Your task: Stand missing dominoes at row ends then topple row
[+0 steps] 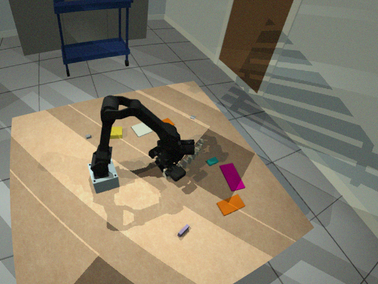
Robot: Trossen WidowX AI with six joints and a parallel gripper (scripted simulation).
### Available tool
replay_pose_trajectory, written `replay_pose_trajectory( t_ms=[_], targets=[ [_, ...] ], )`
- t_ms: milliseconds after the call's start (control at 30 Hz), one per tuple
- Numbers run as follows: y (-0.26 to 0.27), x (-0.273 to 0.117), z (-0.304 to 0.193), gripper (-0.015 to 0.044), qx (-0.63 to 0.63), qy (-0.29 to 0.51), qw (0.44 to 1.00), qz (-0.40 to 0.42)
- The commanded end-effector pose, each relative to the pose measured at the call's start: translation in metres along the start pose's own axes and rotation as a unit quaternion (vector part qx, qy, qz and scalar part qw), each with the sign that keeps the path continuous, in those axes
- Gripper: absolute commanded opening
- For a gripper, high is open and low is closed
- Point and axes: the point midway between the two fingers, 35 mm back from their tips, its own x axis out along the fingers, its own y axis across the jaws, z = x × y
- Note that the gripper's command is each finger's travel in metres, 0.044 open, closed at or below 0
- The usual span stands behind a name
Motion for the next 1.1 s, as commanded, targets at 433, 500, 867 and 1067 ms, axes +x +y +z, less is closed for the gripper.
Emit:
replay_pose_trajectory(
  t_ms=[433, 500, 867, 1067],
  targets=[
    [0.005, 0.036, -0.008, 0.0107, 0.001, 0.004, 1.000, 0.001],
    [0.005, 0.036, -0.008, 0.0107, 0.001, 0.004, 1.000, 0.001],
    [0.005, 0.036, -0.008, 0.0396, 0.001, 0.004, 1.000, 0.001],
    [0.003, 0.026, -0.006, 0.0440, 0.001, 0.004, 1.000, 0.001]
  ],
)
